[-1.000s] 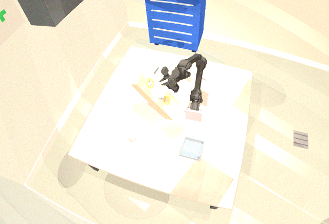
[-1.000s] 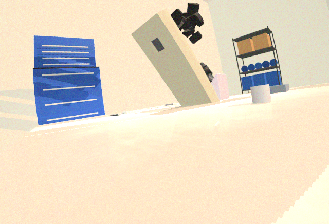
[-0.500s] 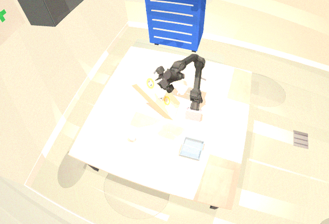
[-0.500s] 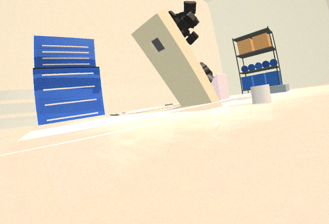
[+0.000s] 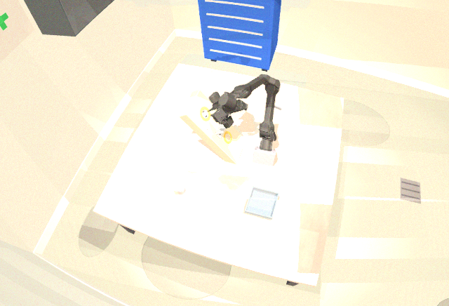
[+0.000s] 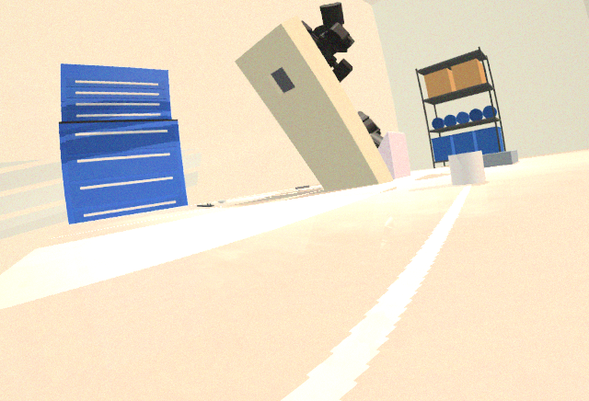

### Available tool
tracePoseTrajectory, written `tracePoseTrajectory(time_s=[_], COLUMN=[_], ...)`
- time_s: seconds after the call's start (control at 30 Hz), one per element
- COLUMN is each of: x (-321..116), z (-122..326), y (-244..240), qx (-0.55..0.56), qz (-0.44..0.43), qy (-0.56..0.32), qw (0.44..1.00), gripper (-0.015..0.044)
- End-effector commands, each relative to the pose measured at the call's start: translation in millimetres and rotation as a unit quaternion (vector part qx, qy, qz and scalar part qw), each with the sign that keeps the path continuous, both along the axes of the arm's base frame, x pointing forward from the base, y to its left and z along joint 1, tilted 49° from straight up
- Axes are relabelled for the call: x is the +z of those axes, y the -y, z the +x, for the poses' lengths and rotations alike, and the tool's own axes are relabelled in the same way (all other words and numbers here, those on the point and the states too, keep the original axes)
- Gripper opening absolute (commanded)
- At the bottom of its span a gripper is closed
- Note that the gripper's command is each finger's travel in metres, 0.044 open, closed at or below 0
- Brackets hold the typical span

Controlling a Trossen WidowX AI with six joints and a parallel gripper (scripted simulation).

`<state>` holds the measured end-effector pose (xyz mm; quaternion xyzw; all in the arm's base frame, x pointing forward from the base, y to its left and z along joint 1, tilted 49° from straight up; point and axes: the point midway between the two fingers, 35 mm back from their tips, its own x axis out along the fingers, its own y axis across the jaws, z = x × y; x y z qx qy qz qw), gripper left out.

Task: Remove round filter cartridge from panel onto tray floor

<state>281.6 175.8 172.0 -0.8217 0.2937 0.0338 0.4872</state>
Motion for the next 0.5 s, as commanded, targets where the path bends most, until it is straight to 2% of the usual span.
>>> tracePoseTrajectory(time_s=[0.0, 0.47], x=[-2.3, -6.3], z=[4.7, 23.1], y=[4.4, 16.2], qx=[0.0, 0.001], qz=[0.001, -0.002], qy=[-0.002, 0.003], qw=[1.0, 1.0], gripper=[0.0116, 0.0116])
